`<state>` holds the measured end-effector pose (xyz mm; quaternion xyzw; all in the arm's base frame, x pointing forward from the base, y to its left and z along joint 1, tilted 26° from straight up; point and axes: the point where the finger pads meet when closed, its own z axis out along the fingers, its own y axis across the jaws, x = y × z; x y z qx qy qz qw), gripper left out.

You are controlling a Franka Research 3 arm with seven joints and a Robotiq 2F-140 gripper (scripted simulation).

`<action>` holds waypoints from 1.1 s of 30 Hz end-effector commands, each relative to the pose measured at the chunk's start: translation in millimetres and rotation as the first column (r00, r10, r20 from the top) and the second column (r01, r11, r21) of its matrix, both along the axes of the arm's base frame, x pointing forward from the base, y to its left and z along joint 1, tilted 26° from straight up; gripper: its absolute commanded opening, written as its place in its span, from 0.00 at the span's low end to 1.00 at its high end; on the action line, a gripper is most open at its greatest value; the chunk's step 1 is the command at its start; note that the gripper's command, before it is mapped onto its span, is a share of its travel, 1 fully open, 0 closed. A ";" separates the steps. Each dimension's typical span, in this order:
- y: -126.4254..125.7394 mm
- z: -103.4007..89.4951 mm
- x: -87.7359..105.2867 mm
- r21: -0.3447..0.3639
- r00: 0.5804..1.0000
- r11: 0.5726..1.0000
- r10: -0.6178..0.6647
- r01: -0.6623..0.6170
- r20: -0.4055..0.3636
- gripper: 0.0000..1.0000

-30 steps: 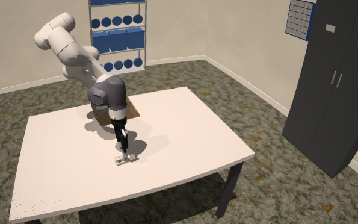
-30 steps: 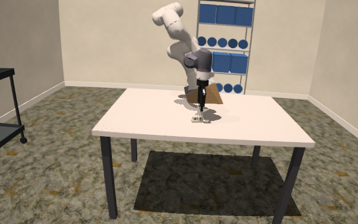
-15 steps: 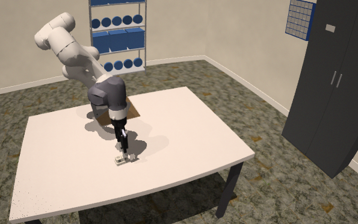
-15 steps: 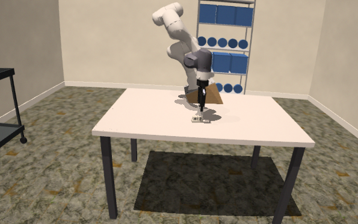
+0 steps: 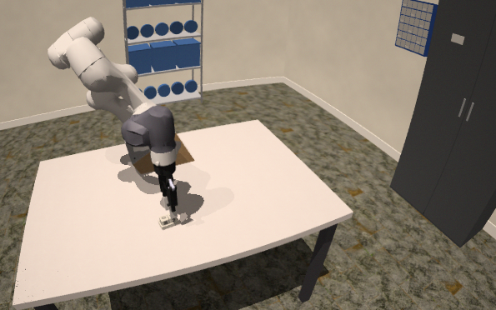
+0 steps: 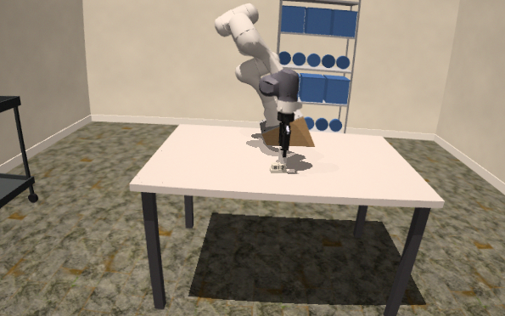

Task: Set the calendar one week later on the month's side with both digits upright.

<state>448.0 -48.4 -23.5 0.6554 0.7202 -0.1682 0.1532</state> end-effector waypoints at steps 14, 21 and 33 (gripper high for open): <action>-0.1 -0.8 0.6 0.001 1.000 1.000 -0.003 0.003 0.003 0.28; -0.9 -2.3 0.6 0.001 1.000 1.000 -0.003 0.003 0.003 0.28; -7.2 -15.2 0.6 0.001 1.000 1.000 -0.003 0.003 0.003 0.28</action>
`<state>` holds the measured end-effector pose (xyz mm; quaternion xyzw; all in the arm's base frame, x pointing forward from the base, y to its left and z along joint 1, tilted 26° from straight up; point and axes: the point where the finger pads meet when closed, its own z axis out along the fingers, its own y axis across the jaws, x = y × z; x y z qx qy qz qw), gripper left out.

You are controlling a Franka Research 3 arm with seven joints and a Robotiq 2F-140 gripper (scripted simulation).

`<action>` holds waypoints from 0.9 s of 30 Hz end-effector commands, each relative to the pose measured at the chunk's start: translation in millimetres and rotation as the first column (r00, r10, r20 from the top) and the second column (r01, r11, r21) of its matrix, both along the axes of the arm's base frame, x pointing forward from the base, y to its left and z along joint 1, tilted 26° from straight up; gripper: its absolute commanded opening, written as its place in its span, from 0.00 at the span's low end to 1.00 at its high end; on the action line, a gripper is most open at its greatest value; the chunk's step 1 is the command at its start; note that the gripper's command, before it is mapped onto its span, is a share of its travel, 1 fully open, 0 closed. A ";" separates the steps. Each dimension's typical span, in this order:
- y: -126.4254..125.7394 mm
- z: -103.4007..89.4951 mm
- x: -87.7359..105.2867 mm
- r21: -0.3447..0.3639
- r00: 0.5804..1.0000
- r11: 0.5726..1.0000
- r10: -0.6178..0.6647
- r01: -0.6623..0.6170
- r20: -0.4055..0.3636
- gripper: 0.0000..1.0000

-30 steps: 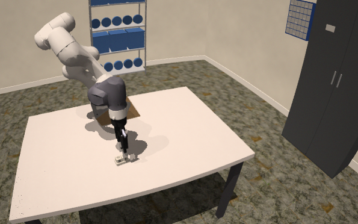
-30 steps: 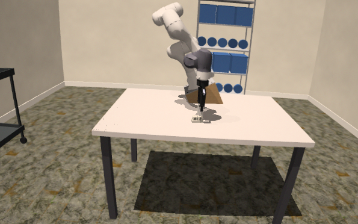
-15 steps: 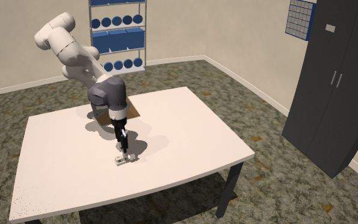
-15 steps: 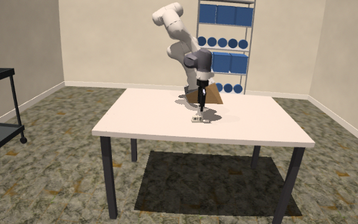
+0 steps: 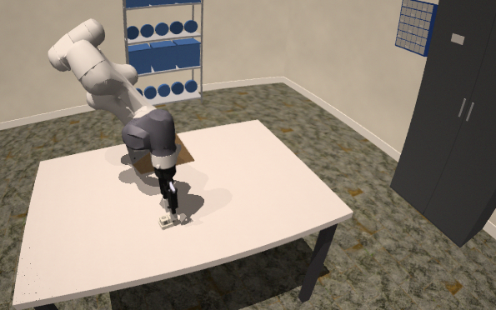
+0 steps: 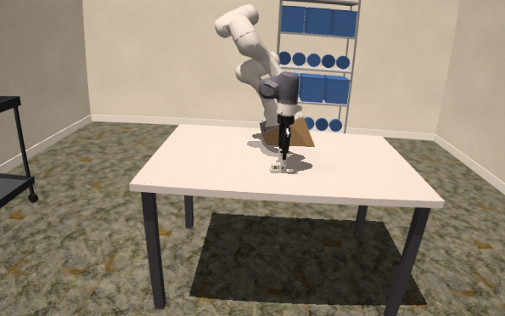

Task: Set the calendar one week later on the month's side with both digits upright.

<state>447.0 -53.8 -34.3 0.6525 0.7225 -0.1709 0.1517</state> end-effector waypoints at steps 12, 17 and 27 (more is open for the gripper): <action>-7.0 -15.0 1.6 0.003 1.000 1.000 -0.009 0.009 0.010 0.28; -7.3 -15.5 1.6 0.003 1.000 1.000 -0.009 0.009 0.010 0.28; -7.3 -15.5 1.6 0.003 1.000 1.000 -0.009 0.009 0.010 0.28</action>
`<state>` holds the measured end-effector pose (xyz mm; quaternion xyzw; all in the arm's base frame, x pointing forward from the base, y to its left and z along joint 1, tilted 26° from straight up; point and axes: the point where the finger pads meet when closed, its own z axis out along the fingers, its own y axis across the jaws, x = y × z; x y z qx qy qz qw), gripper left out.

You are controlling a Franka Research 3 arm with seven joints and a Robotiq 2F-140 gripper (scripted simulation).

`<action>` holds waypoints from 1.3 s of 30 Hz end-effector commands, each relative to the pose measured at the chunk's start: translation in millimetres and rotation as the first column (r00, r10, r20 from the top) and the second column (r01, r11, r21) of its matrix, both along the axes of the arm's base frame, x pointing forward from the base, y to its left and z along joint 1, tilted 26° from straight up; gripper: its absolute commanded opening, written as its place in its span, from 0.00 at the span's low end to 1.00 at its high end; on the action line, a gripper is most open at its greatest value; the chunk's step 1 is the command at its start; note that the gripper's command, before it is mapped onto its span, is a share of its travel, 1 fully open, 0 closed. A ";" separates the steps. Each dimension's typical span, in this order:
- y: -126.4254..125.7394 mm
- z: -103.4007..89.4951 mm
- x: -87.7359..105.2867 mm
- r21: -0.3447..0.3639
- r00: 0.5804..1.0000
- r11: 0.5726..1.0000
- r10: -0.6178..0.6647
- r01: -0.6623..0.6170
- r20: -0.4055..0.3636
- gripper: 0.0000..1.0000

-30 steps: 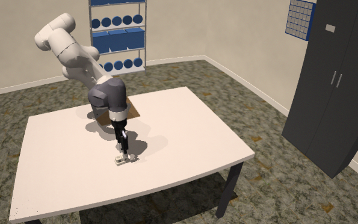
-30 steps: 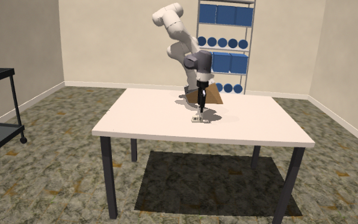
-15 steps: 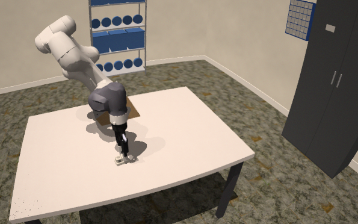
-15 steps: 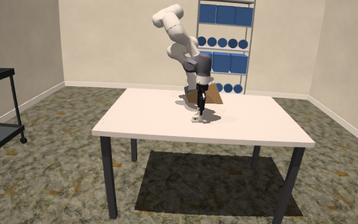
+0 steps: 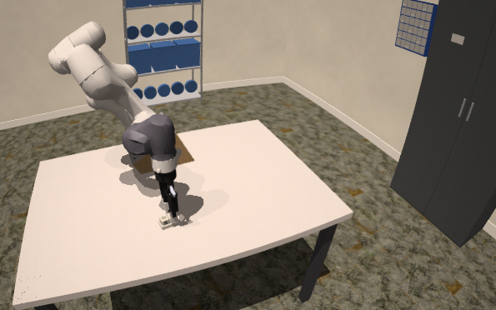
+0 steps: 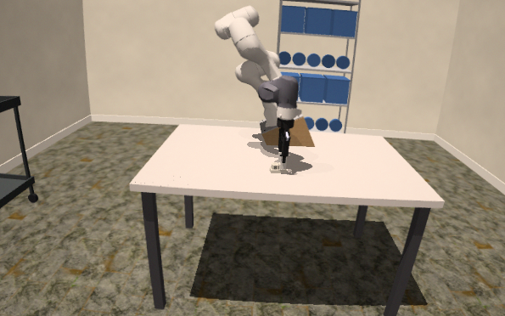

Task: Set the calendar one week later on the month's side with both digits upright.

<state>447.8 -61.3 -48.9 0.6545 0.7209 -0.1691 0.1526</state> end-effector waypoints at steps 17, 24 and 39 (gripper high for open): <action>0.2 -0.9 0.8 0.002 1.000 1.000 -0.005 0.005 0.005 0.28; 0.2 -0.9 0.8 0.002 1.000 1.000 -0.005 0.005 0.005 0.16; 0.2 -0.9 0.8 0.002 1.000 1.000 -0.005 0.005 0.005 0.16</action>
